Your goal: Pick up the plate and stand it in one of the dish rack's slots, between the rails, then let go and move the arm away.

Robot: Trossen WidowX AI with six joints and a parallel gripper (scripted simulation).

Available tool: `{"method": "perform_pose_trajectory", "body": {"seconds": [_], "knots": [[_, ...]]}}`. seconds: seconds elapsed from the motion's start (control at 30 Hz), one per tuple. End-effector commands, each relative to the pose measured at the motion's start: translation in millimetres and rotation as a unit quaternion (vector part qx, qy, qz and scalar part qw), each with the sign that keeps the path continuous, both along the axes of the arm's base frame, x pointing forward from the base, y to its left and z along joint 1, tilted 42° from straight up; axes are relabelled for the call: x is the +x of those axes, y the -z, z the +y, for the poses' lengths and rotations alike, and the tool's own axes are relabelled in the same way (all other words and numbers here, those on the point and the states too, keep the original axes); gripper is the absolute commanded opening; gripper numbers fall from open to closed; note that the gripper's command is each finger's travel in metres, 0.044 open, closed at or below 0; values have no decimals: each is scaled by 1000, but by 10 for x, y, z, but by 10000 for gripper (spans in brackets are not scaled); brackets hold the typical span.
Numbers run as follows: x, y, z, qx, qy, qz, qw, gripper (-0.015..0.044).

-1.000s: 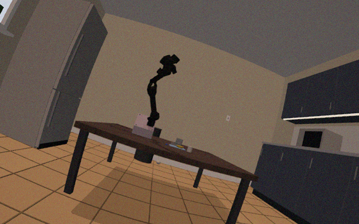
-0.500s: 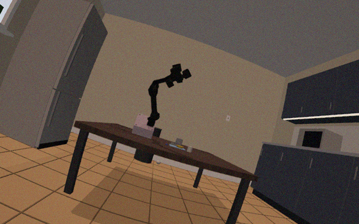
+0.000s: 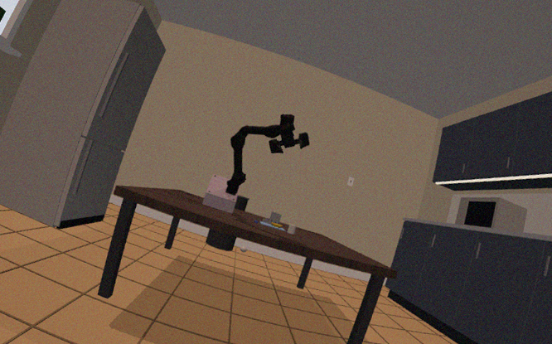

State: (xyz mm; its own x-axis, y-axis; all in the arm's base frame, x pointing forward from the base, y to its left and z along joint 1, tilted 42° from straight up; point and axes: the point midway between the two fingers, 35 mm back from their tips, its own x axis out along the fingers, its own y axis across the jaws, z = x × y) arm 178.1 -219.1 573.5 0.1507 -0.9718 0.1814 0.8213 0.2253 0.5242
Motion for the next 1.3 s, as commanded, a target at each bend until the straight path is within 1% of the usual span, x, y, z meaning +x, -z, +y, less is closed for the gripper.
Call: {"method": "perform_pose_trajectory", "body": {"seconds": [0.0,0.3,0.63,0.93,1.27], "knots": [[420,348,-76,25,-24,72,997,400],[1098,1094,-60,67,-74,211,972,400],[1649,1997,120,104,-131,358,918,400],[1924,2835,370,129,-175,487,846,400],[1987,3731,706,148,-215,618,741,400]]}}
